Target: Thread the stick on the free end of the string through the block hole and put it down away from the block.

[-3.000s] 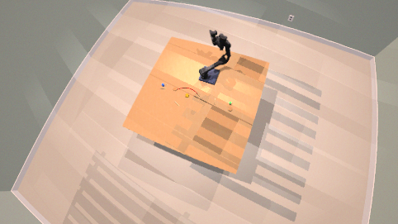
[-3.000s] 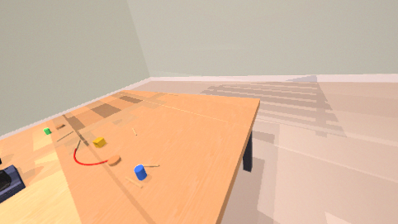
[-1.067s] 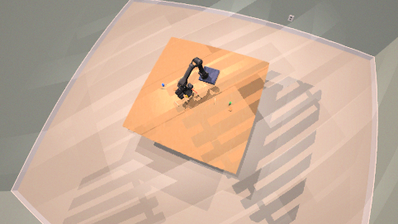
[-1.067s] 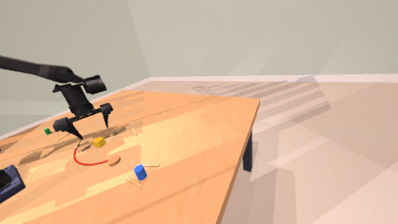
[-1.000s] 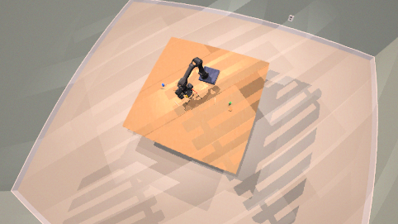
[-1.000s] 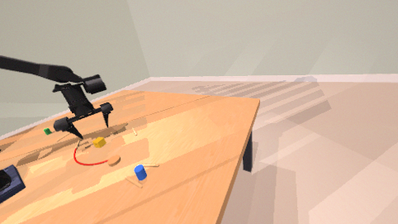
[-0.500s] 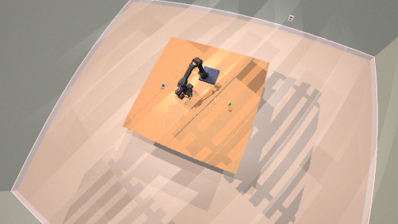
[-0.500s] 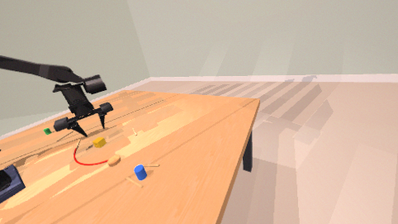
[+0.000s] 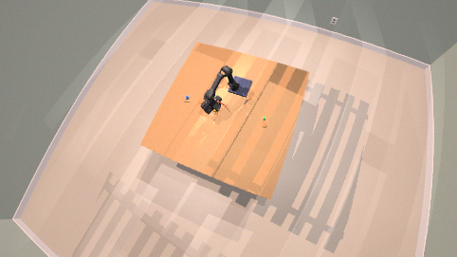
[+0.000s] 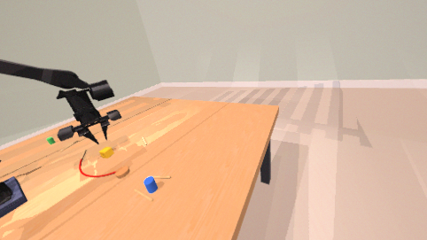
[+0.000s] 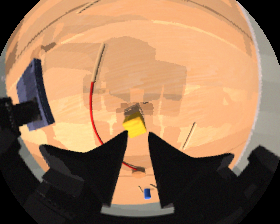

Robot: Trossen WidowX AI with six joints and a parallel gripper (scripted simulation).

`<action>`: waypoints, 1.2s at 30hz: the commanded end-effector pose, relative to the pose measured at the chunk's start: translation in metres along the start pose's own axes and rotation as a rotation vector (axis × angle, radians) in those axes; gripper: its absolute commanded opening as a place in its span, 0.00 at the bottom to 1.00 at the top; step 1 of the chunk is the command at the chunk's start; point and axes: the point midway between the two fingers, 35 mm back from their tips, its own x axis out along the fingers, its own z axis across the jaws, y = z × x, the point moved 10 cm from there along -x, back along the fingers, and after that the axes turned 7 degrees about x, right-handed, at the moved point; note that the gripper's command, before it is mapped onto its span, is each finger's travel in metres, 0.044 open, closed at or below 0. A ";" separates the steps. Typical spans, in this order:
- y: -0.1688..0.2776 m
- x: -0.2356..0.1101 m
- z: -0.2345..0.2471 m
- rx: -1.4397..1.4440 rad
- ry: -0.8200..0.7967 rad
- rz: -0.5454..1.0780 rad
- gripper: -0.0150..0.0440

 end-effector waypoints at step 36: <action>0.000 0.000 0.000 0.000 0.000 0.000 0.40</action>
